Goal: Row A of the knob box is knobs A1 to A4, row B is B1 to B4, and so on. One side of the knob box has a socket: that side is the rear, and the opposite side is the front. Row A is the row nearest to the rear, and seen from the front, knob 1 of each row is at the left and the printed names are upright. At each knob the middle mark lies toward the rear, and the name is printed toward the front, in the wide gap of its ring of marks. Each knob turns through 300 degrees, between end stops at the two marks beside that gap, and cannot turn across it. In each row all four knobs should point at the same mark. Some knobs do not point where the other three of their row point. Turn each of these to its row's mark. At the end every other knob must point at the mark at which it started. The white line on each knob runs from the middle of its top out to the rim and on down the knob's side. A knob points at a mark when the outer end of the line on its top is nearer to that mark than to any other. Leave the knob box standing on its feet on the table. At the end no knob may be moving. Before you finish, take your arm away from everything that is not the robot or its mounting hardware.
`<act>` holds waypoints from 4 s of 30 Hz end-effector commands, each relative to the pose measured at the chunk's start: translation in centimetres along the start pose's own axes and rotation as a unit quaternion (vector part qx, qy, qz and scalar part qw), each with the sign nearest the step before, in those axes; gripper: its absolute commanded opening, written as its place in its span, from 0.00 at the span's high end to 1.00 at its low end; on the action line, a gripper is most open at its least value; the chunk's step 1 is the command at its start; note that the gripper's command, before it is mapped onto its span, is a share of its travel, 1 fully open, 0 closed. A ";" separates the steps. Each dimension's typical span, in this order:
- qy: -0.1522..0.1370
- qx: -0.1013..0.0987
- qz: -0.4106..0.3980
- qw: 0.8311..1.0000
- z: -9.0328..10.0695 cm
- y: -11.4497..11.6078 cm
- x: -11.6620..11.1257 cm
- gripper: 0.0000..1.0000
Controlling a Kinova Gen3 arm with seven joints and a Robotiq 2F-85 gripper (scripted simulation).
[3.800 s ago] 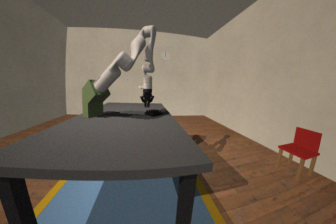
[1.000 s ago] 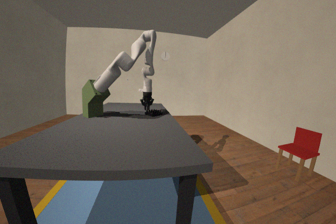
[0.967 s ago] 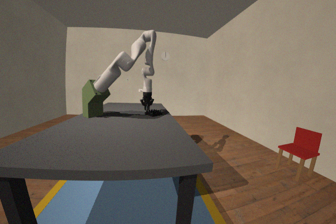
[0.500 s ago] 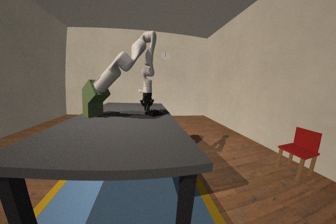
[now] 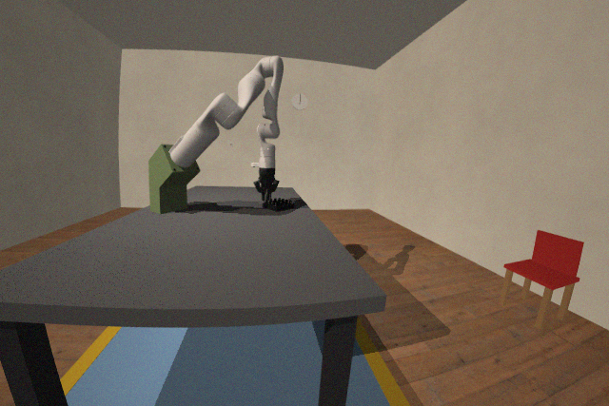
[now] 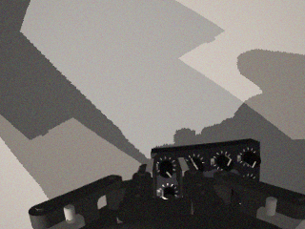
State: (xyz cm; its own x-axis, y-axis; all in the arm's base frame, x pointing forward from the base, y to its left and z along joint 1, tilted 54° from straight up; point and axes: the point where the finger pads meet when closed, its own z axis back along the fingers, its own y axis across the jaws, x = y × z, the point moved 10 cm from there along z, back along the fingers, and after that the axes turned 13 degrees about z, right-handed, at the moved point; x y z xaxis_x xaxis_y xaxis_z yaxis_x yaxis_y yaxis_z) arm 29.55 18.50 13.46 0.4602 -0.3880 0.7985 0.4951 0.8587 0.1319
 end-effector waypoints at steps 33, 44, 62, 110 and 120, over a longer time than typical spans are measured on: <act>0.000 0.000 0.000 1.000 0.0 0.0 0.0 0.92; 0.000 0.000 0.000 1.000 0.0 0.0 0.0 0.92; 0.000 0.000 0.007 1.000 0.0 0.0 0.0 0.92; 0.000 0.000 0.274 0.962 0.0 0.0 0.0 0.92; 0.000 0.000 0.385 0.923 0.0 0.0 0.0 0.92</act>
State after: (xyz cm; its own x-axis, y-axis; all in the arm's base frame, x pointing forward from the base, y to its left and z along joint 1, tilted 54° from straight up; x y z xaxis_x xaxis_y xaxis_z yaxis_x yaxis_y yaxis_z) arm 29.55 18.50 13.47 0.6756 0.3127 0.6677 0.0395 0.8889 -0.4563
